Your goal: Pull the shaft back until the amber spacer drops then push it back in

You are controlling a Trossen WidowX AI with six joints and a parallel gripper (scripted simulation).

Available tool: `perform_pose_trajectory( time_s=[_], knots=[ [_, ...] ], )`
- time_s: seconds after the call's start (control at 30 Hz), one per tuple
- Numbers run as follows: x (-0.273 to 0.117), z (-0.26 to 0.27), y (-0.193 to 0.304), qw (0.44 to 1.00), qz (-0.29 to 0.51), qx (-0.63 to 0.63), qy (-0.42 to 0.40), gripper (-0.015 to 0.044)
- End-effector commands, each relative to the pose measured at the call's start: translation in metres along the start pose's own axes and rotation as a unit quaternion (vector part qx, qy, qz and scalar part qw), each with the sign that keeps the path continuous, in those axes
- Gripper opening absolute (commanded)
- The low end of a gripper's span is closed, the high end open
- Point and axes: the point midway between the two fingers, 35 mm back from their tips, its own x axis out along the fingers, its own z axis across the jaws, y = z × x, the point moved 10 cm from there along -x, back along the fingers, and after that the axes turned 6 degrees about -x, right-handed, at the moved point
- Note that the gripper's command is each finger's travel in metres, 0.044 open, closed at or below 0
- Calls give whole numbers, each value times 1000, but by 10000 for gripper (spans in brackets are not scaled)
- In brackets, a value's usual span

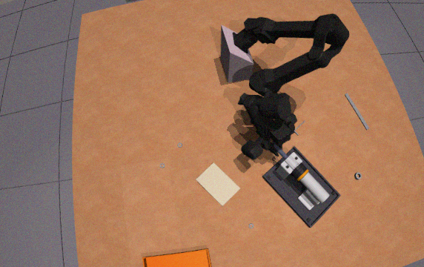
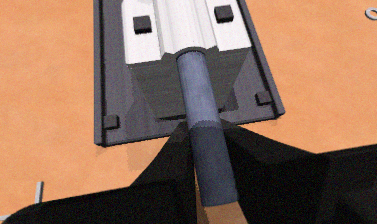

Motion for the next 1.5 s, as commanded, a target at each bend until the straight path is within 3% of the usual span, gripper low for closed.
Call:
perform_pose_trajectory(
  time_s=[0.0, 1.47],
  knots=[
    [-1, 1, 1, 1000, 1, 0, -1, 0],
    [-5, 1, 5, 1000, 1, 0, -1, 0]
  ],
)
